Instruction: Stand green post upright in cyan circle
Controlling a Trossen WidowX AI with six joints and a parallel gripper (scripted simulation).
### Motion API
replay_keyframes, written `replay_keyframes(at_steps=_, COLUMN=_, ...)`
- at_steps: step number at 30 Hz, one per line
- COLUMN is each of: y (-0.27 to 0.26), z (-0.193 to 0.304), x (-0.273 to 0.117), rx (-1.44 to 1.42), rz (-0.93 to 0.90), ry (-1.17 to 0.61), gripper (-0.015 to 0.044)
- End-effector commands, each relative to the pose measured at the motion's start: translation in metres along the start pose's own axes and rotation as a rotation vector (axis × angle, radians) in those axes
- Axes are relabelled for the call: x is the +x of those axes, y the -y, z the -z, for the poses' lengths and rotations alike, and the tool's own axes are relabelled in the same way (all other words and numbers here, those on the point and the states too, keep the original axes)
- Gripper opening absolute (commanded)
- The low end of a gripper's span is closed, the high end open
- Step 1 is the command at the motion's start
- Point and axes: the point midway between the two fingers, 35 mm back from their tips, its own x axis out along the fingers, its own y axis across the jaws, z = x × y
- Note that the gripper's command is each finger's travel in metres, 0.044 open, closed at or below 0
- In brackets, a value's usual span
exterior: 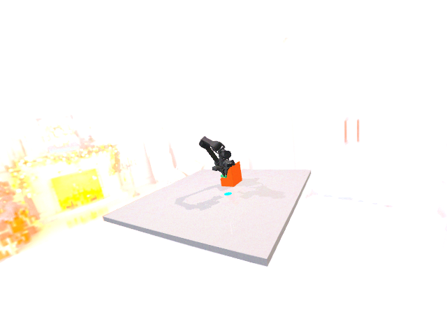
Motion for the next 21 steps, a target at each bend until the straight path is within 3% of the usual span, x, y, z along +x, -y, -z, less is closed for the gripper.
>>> replay_keyframes(at_steps=1, y=0.000, z=-0.002, x=0.000, rx=-0.008, rz=-0.009, ry=0.013, gripper=0.0023)
replay_keyframes(at_steps=21, y=-0.004, z=-0.003, x=0.013, rx=0.008, rz=-0.115, ry=0.118, gripper=0.0023)
